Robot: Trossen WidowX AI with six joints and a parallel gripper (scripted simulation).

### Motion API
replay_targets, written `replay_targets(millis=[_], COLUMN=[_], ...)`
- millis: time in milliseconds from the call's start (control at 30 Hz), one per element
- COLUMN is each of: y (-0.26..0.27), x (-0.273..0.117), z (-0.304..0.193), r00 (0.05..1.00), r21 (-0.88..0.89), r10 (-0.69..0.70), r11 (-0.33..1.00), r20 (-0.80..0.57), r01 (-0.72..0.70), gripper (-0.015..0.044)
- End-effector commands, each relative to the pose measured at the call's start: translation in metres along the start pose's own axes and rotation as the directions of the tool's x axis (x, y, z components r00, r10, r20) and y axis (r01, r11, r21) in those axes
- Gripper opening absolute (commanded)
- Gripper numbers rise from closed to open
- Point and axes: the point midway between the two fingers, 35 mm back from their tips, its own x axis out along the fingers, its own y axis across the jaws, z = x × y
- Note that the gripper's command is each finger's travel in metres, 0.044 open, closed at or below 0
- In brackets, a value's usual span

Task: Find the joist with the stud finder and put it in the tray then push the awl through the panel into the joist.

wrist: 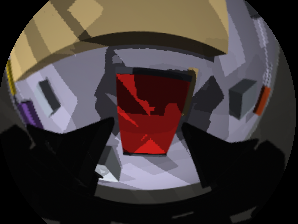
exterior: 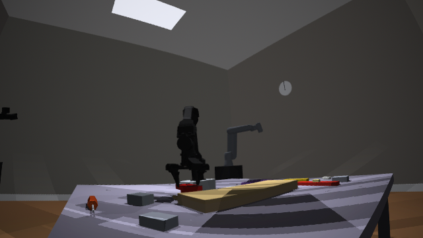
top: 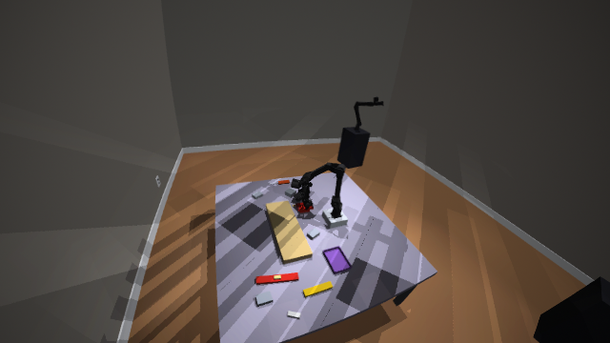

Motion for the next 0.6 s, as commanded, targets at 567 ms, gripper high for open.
replay_targets(millis=[567], y=[0.0015], x=[0.0107], z=[-0.0016], r00=[1.000], r21=[-0.005], r10=[0.005], r11=[1.000], r20=[-0.009], r01=[-0.005], gripper=[0.0268])
